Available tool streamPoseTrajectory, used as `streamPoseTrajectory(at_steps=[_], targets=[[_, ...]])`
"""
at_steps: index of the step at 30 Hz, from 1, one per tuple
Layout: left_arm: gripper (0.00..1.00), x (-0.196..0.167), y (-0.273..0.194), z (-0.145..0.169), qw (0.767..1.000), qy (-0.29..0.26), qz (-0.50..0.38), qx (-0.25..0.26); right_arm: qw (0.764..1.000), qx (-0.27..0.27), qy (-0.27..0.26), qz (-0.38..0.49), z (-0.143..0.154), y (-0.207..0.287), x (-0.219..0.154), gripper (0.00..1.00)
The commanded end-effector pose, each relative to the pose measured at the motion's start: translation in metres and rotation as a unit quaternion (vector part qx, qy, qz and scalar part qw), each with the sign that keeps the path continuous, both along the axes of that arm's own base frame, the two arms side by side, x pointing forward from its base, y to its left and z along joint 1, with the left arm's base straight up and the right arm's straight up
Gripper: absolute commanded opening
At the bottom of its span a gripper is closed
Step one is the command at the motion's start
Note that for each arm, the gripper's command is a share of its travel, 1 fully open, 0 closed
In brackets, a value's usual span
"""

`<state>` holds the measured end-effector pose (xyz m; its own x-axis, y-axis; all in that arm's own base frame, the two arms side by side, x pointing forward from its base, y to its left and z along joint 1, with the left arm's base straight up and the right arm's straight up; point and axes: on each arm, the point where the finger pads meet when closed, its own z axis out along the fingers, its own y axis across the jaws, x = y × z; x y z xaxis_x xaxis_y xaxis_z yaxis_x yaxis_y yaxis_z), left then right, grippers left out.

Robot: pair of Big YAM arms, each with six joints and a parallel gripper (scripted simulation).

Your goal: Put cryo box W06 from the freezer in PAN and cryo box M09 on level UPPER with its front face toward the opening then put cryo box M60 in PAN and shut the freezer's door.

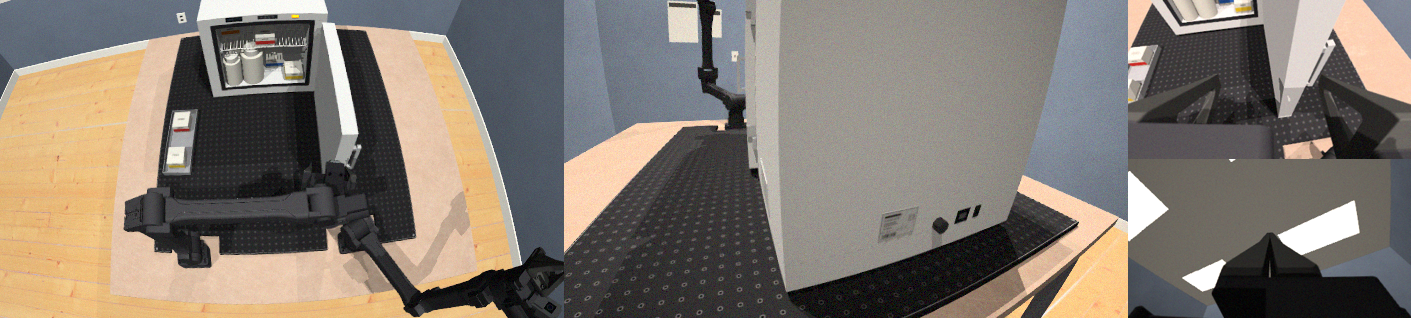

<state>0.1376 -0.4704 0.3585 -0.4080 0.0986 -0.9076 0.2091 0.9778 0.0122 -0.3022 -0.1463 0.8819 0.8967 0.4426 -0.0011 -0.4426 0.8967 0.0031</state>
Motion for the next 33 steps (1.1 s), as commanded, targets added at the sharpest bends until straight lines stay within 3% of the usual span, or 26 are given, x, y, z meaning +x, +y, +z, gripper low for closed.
streamPoseTrajectory(at_steps=[1, 18, 20, 21, 23, 26, 33], targets=[[1.0, -0.008, -0.023, 0.018, 0.999, 0.003, 0.017, -0.034, 1.0, -0.008, 0.013, -0.005, 0.003, 0.007, 0.013, 0.0], [1.0, -0.013, -0.068, 0.015, 0.997, 0.004, 0.063, -0.033, 1.0, -0.008, 0.013, -0.005, 0.003, 0.007, 0.013, 0.0], [1.0, -0.014, -0.071, 0.011, 0.998, 0.004, 0.062, -0.033, 1.0, -0.008, 0.013, -0.005, 0.003, 0.007, 0.013, 0.0], [1.0, -0.015, -0.062, -0.016, 0.998, 0.0, 0.061, -0.002, 1.0, -0.008, 0.013, -0.005, 0.003, 0.007, 0.013, 0.0], [1.0, -0.015, -0.06, -0.02, 0.998, 0.001, 0.061, -0.002, 1.0, -0.008, 0.013, -0.005, 0.003, 0.007, 0.013, 0.0], [1.0, -0.012, -0.069, 0.012, 0.997, 0.004, 0.065, -0.033, 1.0, -0.008, 0.013, -0.005, 0.003, 0.007, 0.013, 0.0], [1.0, 0.005, -0.056, 0.0, 0.998, 0.002, 0.068, -0.015, 1.0, -0.008, 0.013, -0.005, 0.003, 0.007, 0.013, 0.0]])
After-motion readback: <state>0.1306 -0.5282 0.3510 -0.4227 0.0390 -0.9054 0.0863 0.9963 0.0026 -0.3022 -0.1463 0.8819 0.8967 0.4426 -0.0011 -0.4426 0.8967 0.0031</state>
